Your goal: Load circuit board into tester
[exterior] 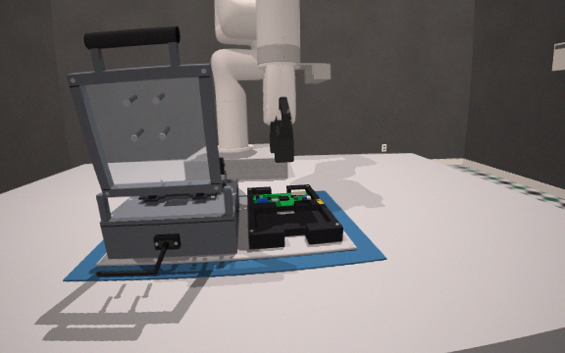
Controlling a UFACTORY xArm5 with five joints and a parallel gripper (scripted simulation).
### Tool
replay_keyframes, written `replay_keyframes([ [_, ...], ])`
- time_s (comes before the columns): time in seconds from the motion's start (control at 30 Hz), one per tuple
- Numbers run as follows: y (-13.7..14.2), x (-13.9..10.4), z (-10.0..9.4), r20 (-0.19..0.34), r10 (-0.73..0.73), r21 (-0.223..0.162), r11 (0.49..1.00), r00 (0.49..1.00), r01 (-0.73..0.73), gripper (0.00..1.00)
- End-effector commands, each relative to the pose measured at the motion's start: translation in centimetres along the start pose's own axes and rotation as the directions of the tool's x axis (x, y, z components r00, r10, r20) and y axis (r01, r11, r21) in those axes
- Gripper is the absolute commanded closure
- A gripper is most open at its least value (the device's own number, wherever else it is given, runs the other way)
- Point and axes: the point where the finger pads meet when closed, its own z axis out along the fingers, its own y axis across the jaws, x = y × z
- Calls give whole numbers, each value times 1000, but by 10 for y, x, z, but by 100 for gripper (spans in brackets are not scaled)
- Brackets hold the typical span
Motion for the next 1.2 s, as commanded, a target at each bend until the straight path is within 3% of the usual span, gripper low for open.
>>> replay_keyframes([
  [0.0, 1, 0, 3, -1, 0, -3, 1000, 1000, 0, 0],
  [1.17, 1, 0, 27, -1, 0, -3, 1000, 1000, 0, 0],
])
